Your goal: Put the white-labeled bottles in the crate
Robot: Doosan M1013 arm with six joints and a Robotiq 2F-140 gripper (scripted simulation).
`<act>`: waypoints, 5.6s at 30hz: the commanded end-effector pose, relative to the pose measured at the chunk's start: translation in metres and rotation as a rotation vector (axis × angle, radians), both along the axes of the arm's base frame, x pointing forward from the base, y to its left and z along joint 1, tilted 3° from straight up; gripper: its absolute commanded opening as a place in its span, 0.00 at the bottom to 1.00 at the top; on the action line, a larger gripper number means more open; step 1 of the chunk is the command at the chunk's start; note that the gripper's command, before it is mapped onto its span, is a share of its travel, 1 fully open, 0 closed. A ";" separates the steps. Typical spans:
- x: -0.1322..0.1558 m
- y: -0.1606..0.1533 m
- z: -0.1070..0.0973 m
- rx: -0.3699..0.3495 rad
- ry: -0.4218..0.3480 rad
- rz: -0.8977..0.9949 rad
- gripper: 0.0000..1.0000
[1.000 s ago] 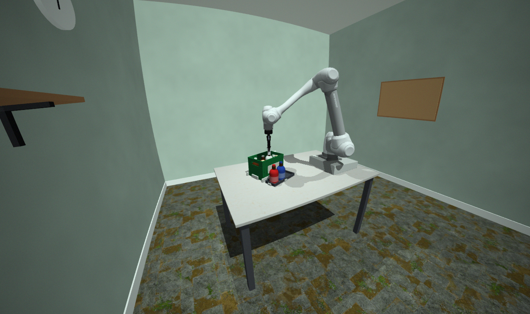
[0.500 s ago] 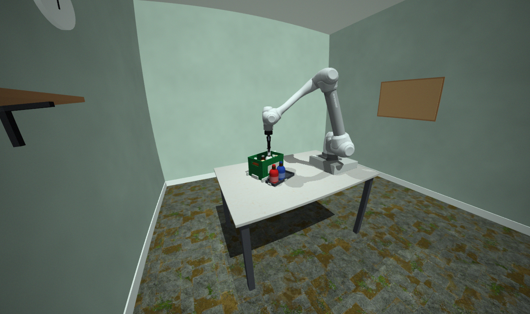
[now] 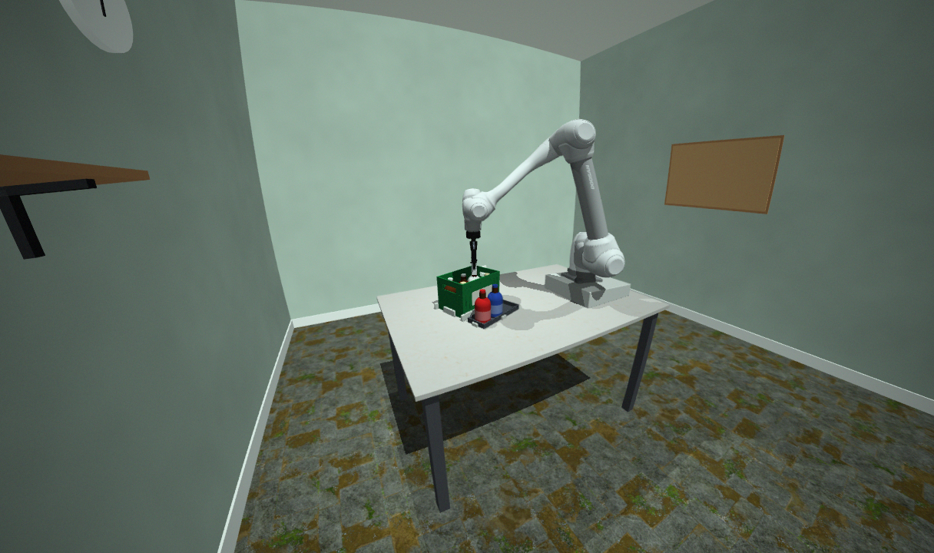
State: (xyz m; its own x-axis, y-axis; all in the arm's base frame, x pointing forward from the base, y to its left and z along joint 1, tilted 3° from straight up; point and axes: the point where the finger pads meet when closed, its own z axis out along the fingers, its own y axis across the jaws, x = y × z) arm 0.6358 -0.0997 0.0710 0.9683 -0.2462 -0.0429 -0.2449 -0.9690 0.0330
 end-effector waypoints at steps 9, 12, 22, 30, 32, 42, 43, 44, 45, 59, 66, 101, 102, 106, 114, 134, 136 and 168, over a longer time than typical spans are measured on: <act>0.000 0.000 -0.003 0.000 0.000 0.000 0.00; 0.000 0.000 -0.003 0.000 0.000 0.000 0.00; 0.000 0.000 -0.004 0.000 0.000 0.000 0.00; 0.000 0.000 -0.004 0.000 0.000 0.000 0.00; 0.000 0.000 -0.004 0.000 0.000 0.000 0.00; 0.000 0.000 -0.004 0.000 0.000 0.000 0.00; 0.000 0.000 -0.004 0.000 0.000 0.000 0.00; 0.000 0.000 -0.004 0.000 0.000 0.000 0.00; 0.000 0.000 -0.004 0.000 0.000 0.000 0.00; 0.000 0.000 -0.004 0.000 0.000 0.000 0.00; 0.000 0.000 -0.004 0.000 0.000 0.000 0.38; 0.000 0.000 -0.004 0.000 0.000 0.000 0.38; 0.000 0.000 -0.004 0.000 0.000 0.000 0.38; 0.000 0.000 -0.004 0.000 0.000 0.000 0.38; 0.000 0.000 -0.004 0.000 0.000 0.000 0.38; 0.000 0.000 -0.004 0.000 0.000 0.000 0.38; 0.000 0.000 -0.003 0.000 0.000 0.000 0.38; 0.003 0.001 0.051 0.000 0.000 0.000 0.38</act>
State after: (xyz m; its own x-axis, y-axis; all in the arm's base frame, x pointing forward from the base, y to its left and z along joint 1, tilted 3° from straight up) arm 0.6382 -0.0987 0.1172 0.9683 -0.2462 -0.0426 -0.2449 -0.9690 0.0331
